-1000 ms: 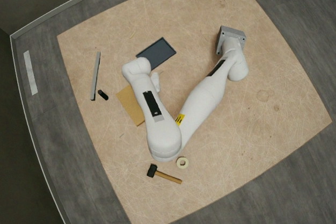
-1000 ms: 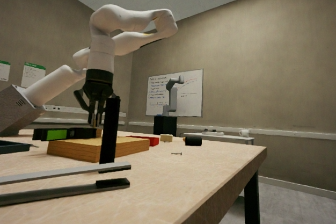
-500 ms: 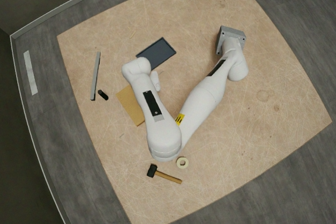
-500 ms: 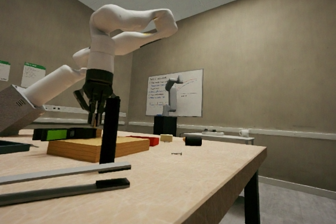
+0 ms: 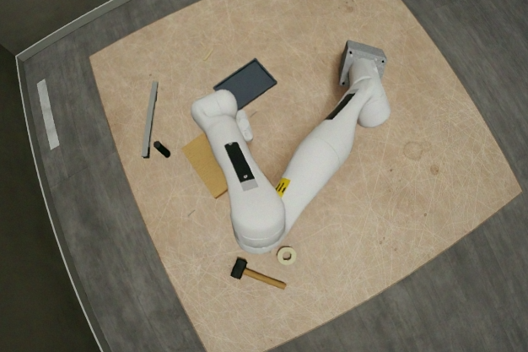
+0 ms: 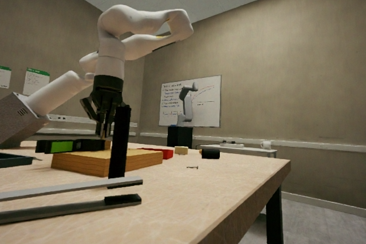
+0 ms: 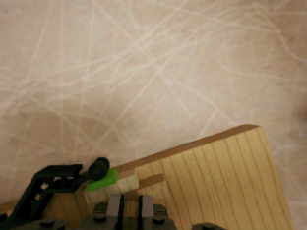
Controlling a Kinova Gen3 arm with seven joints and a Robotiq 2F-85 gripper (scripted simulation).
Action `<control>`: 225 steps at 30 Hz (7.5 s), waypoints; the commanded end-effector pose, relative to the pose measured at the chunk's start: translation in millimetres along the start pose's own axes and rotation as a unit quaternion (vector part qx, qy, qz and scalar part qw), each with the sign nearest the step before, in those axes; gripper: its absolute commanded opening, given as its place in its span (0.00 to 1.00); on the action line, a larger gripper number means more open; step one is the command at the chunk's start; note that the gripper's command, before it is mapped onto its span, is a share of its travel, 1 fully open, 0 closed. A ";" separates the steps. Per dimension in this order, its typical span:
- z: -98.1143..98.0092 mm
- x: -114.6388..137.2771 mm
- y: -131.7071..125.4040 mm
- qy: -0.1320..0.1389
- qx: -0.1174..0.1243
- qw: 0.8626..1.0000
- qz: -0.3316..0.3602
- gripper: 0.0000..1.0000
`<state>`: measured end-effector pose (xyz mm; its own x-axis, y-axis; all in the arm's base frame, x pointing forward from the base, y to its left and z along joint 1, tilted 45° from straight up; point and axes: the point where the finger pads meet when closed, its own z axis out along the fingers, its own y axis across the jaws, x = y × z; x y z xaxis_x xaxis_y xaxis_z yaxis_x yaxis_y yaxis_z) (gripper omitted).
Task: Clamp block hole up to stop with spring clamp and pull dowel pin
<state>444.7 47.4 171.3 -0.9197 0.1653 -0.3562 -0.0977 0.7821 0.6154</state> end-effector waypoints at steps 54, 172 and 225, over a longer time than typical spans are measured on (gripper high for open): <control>-1.4 -0.7 -0.2 -0.001 0.000 0.985 -0.173 0.10; -2.8 -0.7 -0.2 -0.001 0.001 0.891 -0.454 0.10; -3.3 -0.7 -0.2 -0.001 0.001 0.963 -0.269 0.10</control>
<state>443.7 45.9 172.8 -0.7294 -0.2725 -0.6275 -0.5686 0.7515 0.3345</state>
